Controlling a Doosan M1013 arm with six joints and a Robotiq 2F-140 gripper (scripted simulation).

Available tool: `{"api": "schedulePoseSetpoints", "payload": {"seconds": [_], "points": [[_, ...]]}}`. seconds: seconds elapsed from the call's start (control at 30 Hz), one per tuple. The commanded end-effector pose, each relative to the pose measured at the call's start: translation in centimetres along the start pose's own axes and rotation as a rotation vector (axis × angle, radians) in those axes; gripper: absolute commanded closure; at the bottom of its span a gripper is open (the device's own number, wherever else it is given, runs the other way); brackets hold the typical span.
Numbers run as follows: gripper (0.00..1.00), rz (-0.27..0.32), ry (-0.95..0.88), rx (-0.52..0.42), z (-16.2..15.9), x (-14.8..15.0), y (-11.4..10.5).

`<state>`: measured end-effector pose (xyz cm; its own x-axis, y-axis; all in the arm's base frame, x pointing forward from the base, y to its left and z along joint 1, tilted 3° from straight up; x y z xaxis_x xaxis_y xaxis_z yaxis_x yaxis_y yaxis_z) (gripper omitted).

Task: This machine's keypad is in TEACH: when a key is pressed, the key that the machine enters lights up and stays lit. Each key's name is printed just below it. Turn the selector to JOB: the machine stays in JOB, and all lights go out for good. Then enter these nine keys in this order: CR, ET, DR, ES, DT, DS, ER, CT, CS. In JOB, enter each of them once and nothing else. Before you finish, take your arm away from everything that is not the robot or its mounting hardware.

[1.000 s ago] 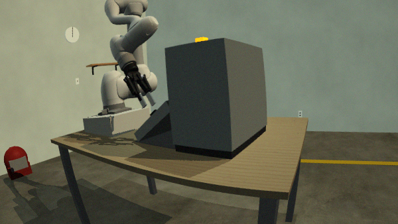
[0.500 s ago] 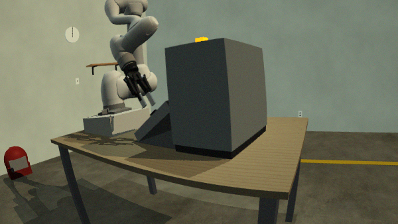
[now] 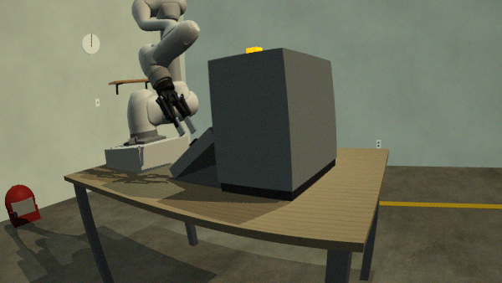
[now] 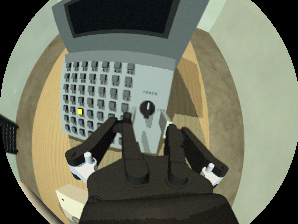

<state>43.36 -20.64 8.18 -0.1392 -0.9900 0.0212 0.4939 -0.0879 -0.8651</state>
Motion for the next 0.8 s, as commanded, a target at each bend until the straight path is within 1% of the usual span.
{"api": "schedulePoseSetpoints", "payload": {"seconds": [0.0, 0.4, 0.77], "points": [[0.67, 0.000, 0.000, 0.000, 0.0, 0.0, 0.0], [0.67, 0.000, 0.000, 0.000, 0.0, 0.0, 0.2], [0.67, 0.000, 0.000, 0.000, 0.0, 0.0, 1.3]]}}
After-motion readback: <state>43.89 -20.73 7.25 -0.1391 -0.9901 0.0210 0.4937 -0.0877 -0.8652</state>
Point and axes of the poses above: the point where the finger pads meet when closed, its own y axis out along the fingers, its own x axis across the jaws, z = x × y, the point moved 2 cm from there along -y, back along the fingers, and after that the axes turned 3 degrees about -y, right-handed, at the moved point
